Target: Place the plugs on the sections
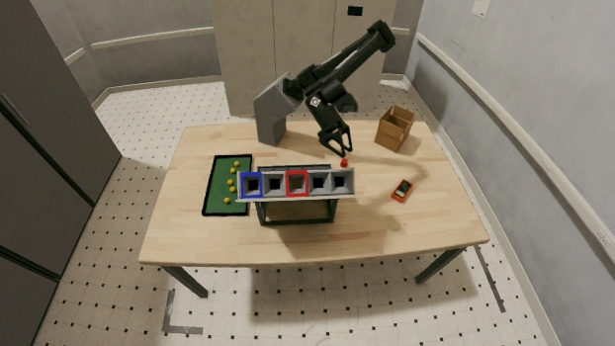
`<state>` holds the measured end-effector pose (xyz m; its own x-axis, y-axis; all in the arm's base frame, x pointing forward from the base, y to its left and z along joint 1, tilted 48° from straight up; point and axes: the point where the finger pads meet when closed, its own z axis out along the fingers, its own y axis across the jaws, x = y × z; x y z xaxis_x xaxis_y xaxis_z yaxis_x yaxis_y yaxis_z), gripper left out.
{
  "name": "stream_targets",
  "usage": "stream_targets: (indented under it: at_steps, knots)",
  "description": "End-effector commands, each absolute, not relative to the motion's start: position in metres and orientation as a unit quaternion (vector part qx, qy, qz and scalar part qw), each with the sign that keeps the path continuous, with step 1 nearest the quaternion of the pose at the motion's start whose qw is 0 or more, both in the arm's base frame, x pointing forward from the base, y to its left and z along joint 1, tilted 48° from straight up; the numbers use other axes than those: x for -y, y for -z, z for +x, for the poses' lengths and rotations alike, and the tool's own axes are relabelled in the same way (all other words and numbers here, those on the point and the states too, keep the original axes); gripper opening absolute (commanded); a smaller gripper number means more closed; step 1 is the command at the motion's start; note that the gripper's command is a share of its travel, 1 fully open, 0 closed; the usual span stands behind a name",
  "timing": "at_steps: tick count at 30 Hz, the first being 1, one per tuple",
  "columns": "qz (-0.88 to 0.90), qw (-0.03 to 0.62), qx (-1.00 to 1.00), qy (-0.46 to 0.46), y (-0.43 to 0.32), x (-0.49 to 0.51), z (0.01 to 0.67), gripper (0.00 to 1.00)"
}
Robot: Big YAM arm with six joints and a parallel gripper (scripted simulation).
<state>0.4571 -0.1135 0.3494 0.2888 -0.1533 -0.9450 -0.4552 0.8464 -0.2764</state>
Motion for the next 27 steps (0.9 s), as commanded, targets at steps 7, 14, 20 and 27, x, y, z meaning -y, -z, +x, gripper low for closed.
stream_targets:
  at_steps: [7, 14, 20, 27]
  knots:
    - [-0.261, 0.767, -0.578, -0.094, -0.321, 0.128, 0.402, 1.00]
    - [-0.266, 0.766, -0.578, -0.092, -0.286, 0.137, 0.353, 1.00]
    - [-0.271, 0.764, -0.579, -0.088, -0.266, 0.143, 0.326, 1.00]
    - [-0.280, 0.761, -0.580, -0.078, -0.231, 0.153, 0.279, 1.00]
